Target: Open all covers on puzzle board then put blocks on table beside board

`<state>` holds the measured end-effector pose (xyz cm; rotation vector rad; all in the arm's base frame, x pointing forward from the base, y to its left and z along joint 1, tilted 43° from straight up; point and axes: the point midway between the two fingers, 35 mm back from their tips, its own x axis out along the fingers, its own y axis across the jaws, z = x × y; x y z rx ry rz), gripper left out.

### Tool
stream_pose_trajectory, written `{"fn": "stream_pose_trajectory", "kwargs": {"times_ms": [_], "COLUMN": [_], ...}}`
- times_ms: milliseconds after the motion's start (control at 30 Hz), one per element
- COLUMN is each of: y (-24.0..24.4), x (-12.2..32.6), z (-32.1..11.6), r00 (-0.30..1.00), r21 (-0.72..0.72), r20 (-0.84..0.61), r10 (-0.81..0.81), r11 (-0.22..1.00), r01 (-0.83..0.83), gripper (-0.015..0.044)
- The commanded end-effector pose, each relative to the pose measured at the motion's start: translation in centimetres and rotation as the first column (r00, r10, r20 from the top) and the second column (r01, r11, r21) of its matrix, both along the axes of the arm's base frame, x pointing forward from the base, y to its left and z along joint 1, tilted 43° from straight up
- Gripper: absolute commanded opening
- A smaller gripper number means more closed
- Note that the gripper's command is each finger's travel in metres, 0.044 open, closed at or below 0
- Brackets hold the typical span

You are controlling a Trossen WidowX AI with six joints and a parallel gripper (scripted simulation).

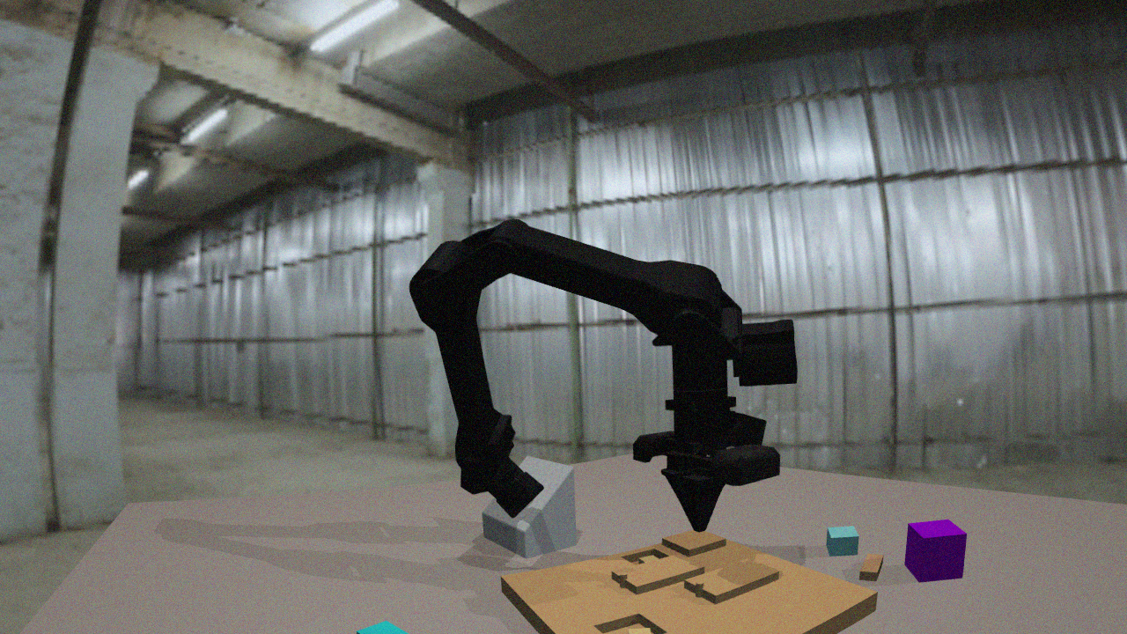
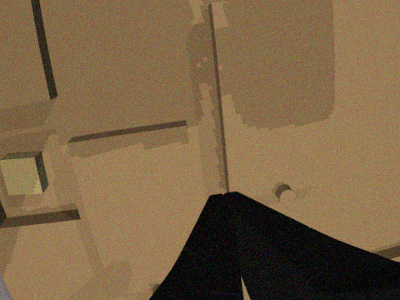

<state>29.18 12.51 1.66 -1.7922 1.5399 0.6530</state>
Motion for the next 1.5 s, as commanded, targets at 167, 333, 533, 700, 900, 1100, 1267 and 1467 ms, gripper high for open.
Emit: {"fn": "stream_pose_trajectory", "kwargs": {"times_ms": [167, 333, 533, 700, 900, 1100, 1267, 1467], "y": [-0.1, -0.1, -0.4, -0.7, -1.1, -1.5, -1.8, -2.2], "x": [0.1, 0.1, 0.2, 0.3, 0.5, 0.6, 0.7, 0.8], "z": [0.1, 0.1, -0.2, -0.6, -1.0, -1.5, -1.8, -2.3], "r00": [1.000, 1.000, 1.000, 1.000, 1.000, 1.000, 1.000, 1.000], "r21": [-0.004, -0.004, -0.004, -0.004, -0.004, -0.004, -0.004, -0.004], "r20": [-0.001, -0.001, -0.001, -0.001, -0.001, -0.001, -0.001, -0.001], "r10": [0.003, 0.003, 0.003, 0.003, 0.003, 0.003, 0.003, 0.003], "r11": [1.000, 1.000, 1.000, 1.000, 1.000, 1.000, 1.000, 1.000], "r01": [-0.003, -0.003, -0.003, -0.003, -0.003, -0.003, -0.003, -0.003], "gripper": [0.0000, 0.0000, 0.0000, 0.0000, 0.0000, 0.0000, 0.0000, 0.0000]}}
